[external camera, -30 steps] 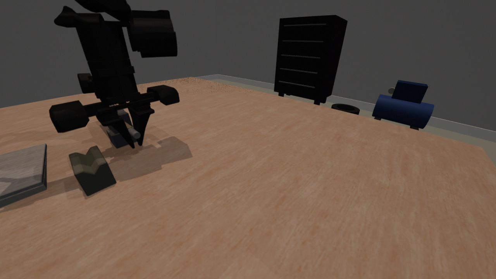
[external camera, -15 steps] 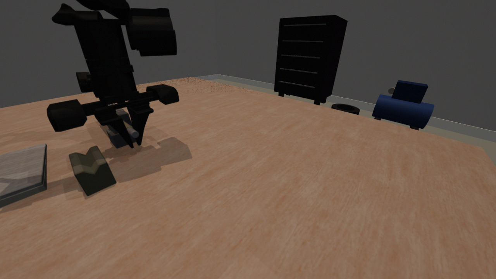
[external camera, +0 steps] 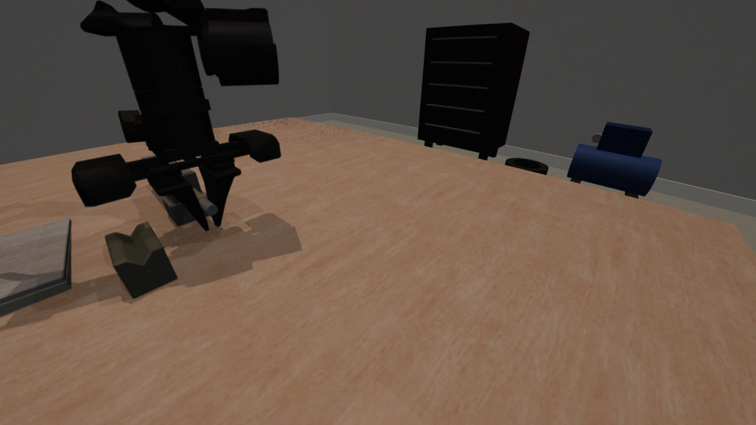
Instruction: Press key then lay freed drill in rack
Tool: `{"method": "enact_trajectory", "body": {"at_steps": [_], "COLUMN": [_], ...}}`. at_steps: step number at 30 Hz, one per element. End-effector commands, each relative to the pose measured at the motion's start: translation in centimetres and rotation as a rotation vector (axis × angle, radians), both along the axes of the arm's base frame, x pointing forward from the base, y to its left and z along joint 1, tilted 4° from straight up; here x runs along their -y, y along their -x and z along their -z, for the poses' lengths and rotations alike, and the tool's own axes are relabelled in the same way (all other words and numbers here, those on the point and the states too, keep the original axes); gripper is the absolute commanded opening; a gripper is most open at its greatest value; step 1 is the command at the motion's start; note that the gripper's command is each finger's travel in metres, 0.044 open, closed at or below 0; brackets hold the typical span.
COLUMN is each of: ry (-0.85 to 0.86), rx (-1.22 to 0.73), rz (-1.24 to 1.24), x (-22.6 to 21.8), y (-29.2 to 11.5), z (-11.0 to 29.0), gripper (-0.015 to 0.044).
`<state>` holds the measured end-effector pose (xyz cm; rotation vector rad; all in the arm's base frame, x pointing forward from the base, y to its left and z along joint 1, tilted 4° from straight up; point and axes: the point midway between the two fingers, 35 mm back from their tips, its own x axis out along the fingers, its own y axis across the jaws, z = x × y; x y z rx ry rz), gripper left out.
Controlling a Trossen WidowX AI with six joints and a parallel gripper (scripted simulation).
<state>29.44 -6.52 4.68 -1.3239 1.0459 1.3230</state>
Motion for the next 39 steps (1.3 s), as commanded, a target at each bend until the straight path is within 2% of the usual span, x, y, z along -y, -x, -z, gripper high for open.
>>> {"method": "enact_trajectory", "body": {"at_steps": [1, 30, 39], "ry": [0.001, 0.004, 0.004], "rx": [0.002, 0.002, 0.002], "rz": [-0.002, -0.002, -0.002], "x": [0.6, 5.0, 4.6], "y": [-0.2, -1.0, -0.7], "z": [-0.1, -0.2, -0.7], "gripper": [0.0000, 0.0000, 0.0000]}}
